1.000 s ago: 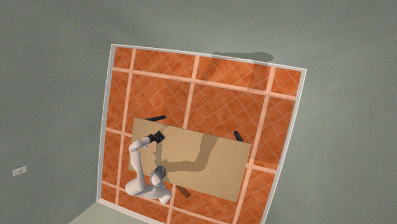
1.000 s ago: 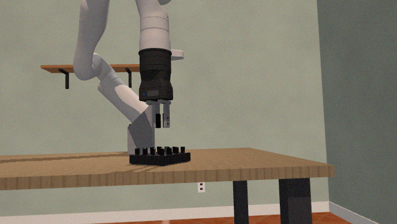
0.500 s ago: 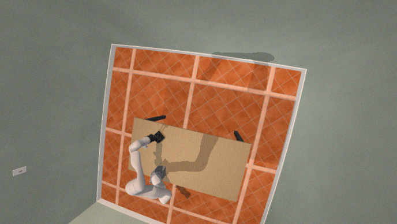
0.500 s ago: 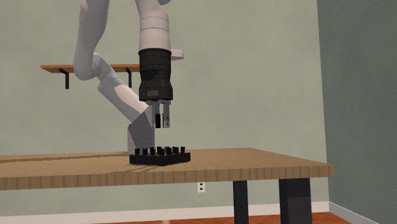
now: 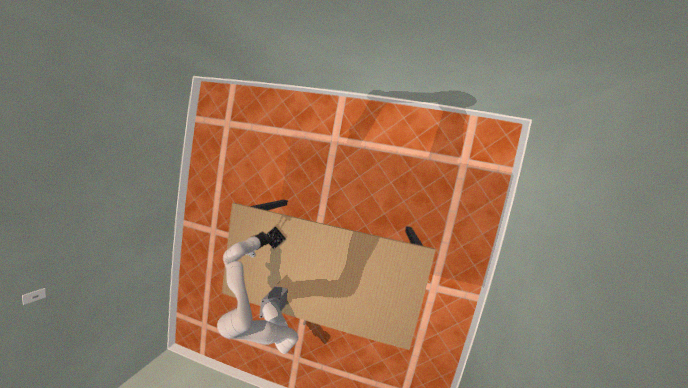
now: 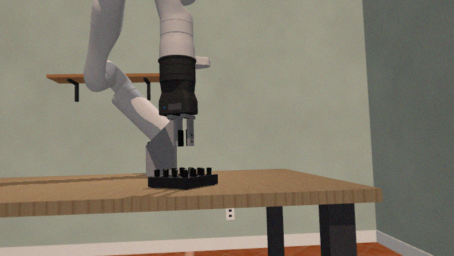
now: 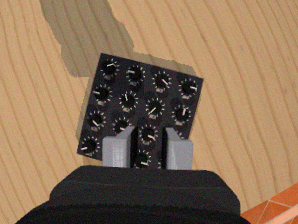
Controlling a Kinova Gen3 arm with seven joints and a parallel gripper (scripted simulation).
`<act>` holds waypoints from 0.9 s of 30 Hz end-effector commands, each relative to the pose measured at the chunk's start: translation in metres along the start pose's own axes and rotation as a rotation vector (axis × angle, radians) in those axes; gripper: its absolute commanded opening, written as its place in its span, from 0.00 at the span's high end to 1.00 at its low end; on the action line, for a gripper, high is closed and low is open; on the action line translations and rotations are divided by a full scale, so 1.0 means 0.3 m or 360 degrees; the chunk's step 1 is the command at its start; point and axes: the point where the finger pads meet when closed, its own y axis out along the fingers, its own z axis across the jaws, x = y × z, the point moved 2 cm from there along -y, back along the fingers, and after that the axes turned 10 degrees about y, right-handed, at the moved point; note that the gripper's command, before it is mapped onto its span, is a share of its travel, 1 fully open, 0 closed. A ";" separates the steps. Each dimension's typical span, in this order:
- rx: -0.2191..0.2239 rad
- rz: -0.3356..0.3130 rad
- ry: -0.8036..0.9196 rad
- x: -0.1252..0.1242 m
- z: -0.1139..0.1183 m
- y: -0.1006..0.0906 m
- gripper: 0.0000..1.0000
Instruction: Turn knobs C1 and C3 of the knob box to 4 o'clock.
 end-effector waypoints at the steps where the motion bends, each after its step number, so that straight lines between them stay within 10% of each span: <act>1: 0.0005 -0.0002 -0.0011 0.009 0.004 -0.006 0.54; 27: -0.0003 0.0000 -0.0012 0.007 -0.003 0.026 0.54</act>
